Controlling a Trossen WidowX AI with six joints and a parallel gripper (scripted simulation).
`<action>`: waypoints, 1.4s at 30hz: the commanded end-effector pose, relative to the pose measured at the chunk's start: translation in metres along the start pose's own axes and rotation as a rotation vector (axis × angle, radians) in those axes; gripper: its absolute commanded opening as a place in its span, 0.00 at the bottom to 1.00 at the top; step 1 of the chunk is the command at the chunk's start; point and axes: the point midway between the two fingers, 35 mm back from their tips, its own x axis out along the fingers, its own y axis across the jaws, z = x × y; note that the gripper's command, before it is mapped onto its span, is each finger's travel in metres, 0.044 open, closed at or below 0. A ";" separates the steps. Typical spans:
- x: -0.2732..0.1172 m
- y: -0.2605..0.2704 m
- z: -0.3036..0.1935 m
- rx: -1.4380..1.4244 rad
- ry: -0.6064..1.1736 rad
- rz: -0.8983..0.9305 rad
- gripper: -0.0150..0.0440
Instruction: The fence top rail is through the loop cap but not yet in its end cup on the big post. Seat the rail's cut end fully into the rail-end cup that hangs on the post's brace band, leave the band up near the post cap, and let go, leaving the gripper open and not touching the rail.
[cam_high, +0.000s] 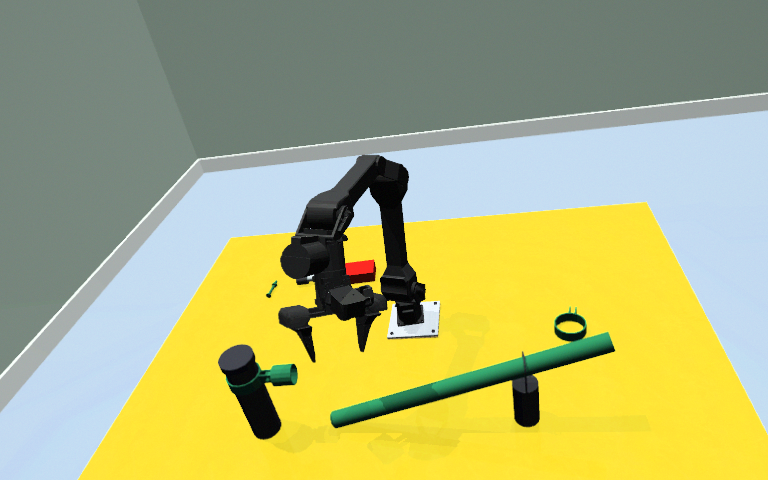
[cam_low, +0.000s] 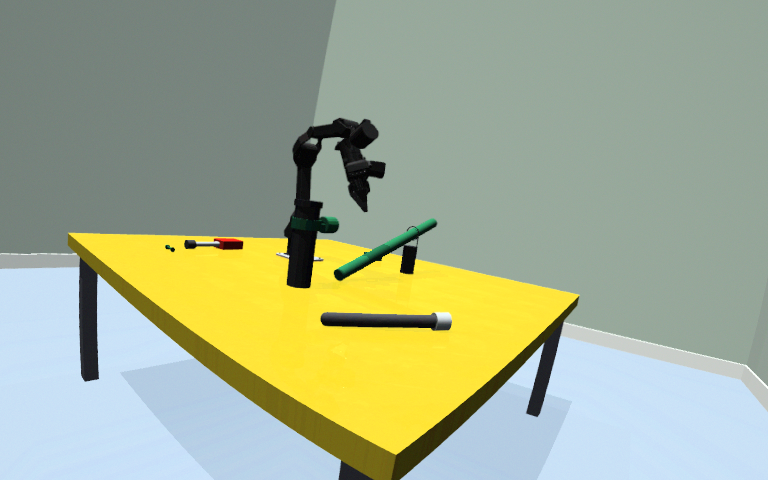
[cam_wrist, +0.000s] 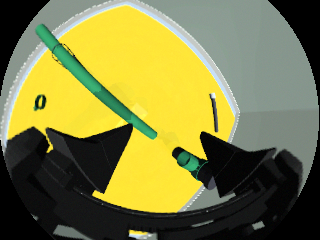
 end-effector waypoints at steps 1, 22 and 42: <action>-0.044 0.034 0.029 0.668 -0.001 -0.035 1.00; -0.045 0.037 0.030 0.714 0.002 -0.034 1.00; 0.052 0.083 0.022 -0.922 0.213 0.475 1.00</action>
